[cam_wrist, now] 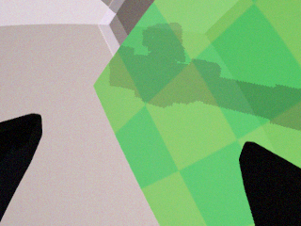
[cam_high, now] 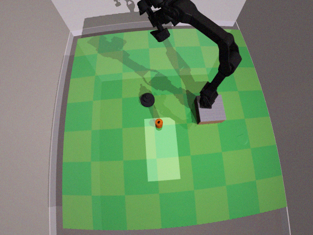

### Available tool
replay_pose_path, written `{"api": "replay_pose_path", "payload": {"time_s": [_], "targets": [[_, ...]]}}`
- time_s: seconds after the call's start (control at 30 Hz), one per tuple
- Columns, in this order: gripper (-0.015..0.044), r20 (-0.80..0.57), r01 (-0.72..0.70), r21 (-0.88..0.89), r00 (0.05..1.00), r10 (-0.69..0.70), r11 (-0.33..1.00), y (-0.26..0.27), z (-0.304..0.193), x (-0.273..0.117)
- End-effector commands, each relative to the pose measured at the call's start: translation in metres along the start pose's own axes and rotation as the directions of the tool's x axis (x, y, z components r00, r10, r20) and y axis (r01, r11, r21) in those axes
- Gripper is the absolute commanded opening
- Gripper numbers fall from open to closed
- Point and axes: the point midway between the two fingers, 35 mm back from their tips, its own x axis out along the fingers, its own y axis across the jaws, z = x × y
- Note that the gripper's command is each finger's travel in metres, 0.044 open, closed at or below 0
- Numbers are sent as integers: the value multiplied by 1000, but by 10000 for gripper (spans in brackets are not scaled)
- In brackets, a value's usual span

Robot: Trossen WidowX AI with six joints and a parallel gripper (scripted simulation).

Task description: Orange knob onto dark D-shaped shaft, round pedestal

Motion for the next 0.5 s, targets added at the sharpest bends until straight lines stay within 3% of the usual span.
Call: {"api": "replay_pose_path", "payload": {"time_s": [0.0, 0.23, 0.37, 0.47], "targets": [[440, -94, 74, -284, 990, -104, 956, -35, -54, 11], [440, -205, 47, -767, 927, -313, 640, -118, -146, 12], [440, -221, -74, -942, 871, -439, 327, -175, -186, 0], [440, -208, -202, -977, 825, -526, 70, -220, -209, -14]]}}
